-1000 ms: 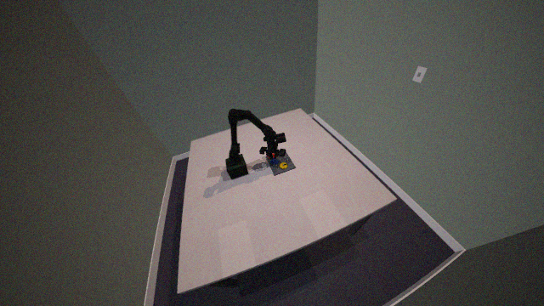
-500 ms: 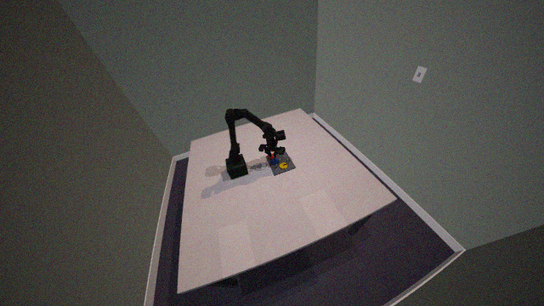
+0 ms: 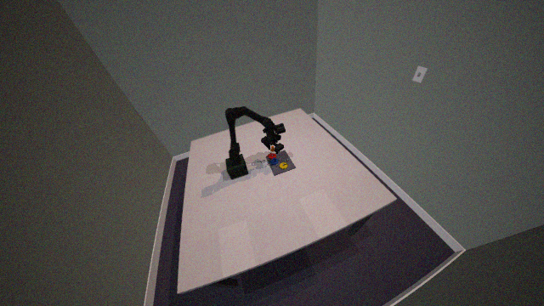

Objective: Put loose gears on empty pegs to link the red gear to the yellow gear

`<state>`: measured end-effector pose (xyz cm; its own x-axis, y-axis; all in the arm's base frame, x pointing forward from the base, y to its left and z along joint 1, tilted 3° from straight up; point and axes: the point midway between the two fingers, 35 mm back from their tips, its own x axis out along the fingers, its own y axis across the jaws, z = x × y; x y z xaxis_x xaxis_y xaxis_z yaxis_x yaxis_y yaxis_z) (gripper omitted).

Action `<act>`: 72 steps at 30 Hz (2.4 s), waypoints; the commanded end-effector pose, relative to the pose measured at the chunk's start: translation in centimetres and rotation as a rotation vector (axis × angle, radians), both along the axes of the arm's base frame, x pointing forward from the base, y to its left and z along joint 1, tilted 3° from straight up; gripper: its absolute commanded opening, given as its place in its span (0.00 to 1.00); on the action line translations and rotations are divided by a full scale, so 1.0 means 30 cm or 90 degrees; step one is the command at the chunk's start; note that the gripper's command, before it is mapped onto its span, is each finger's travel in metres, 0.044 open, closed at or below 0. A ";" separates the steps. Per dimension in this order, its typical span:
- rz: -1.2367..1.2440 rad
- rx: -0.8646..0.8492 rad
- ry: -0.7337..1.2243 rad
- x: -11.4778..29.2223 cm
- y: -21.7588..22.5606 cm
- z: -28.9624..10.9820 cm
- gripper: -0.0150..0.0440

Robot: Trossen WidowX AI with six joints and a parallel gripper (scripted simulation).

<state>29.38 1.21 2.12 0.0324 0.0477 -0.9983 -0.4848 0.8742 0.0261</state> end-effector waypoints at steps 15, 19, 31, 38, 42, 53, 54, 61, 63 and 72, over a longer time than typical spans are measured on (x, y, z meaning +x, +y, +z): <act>-0.616 0.027 0.029 0.054 0.344 0.023 1.00; -0.616 0.027 0.029 0.054 0.344 0.023 1.00; -0.616 0.027 0.029 0.060 0.347 -0.048 1.00; -0.616 0.027 0.029 0.061 0.348 -0.067 1.00; -0.616 0.027 0.029 0.061 0.349 -0.089 1.00; -0.616 0.027 0.029 0.062 0.351 -0.144 1.00; -0.616 0.027 0.029 0.062 0.351 -0.145 1.00; -0.616 0.027 0.029 0.062 0.351 -0.145 0.87; -0.616 0.027 0.029 0.062 0.351 -0.145 0.78; -0.616 0.027 0.029 0.062 0.351 -0.145 0.38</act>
